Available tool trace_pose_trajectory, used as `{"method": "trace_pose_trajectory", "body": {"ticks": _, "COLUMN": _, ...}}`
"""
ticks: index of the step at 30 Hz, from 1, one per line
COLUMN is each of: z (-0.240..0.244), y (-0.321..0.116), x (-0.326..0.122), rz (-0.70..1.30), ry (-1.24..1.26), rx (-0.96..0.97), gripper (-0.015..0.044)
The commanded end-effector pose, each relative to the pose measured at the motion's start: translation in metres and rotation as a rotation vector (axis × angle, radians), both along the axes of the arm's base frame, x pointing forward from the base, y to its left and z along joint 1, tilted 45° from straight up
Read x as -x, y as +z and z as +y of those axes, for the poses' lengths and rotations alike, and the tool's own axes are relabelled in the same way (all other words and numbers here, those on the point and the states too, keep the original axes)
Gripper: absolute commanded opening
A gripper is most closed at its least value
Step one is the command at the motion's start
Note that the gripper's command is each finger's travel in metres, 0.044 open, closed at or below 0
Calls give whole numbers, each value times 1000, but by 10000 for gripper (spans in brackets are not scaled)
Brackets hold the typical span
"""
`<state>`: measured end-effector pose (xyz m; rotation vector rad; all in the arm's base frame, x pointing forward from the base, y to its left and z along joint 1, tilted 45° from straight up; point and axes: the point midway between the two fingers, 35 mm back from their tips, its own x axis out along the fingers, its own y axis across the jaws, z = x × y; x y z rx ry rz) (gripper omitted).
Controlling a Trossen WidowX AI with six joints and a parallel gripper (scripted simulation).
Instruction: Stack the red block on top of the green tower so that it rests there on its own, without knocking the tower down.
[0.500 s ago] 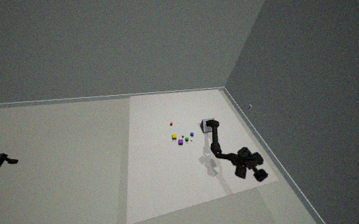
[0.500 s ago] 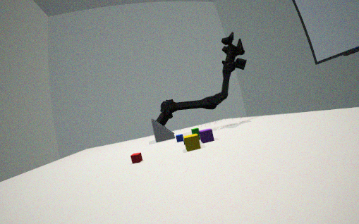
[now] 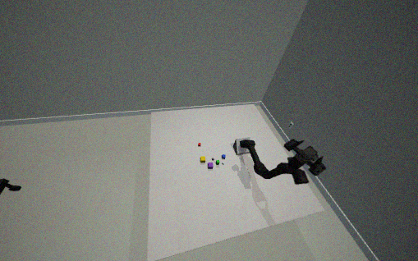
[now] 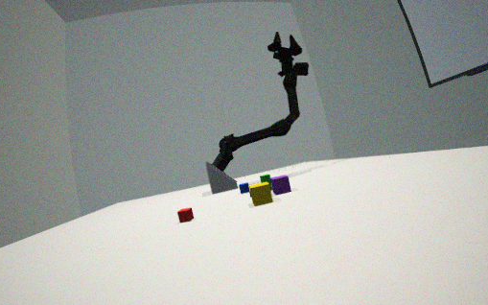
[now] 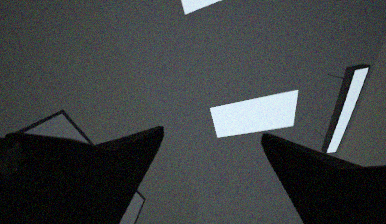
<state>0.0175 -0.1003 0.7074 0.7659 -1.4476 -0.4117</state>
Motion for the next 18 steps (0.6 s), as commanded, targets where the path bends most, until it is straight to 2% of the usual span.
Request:
{"method": "trace_pose_trajectory", "body": {"ticks": 1, "z": -43, "y": -13, "x": 5, "rz": 45, "ry": 2, "rx": -96, "gripper": 440}}
{"method": "trace_pose_trajectory", "body": {"ticks": 6, "z": -115, "y": -42, "x": 3, "rz": 137, "ry": 24, "rx": -253, "gripper": 440}}
{"method": "trace_pose_trajectory", "body": {"ticks": 12, "z": -193, "y": -90, "x": -26, "rz": 283, "ry": 97, "rx": -420, "gripper": 440}}
{"method": "trace_pose_trajectory", "body": {"ticks": 18, "z": -237, "y": -138, "x": -65, "rz": 460, "ry": 178, "rx": -510, "gripper": 440}}
